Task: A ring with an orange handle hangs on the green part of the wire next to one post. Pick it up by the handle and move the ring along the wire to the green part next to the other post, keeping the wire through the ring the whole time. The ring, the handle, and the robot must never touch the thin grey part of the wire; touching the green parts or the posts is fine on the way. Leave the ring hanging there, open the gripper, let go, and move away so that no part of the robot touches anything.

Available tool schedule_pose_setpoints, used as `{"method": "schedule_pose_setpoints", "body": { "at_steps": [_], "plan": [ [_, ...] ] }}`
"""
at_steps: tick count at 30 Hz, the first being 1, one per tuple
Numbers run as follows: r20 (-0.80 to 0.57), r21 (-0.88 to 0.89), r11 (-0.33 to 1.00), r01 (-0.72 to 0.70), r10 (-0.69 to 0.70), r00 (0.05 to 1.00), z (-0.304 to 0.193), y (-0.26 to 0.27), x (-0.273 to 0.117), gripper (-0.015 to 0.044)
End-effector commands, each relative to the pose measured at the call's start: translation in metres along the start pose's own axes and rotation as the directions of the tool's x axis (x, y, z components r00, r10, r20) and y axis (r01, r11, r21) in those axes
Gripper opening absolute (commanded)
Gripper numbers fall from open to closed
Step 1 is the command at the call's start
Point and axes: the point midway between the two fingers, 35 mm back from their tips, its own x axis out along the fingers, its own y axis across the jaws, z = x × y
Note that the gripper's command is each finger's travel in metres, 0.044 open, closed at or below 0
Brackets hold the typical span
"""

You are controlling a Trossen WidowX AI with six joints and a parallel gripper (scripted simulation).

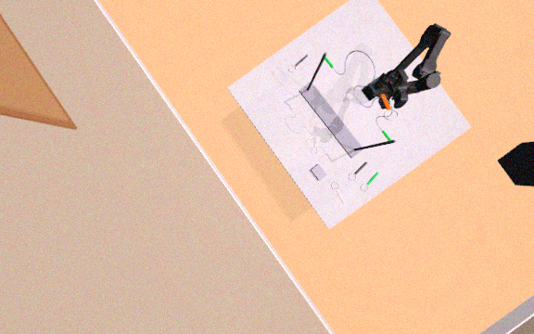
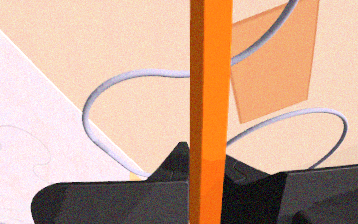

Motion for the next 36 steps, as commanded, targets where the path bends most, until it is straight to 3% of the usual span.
{"method": "schedule_pose_setpoints", "body": {
  "at_steps": [1,16,36],
  "plan": [
    [0.006,-0.059,0.997,0.043,-0.043,0.999,-0.002,-0.007,-0.001,-0.015],
    [0.065,-0.311,0.931,0.19,-0.179,0.982,0.001,-0.026,-0.001,-0.015],
    [0.18,-0.571,0.739,0.358,-0.313,0.933,0.011,-0.045,-0.004,-0.015]
  ]
}}
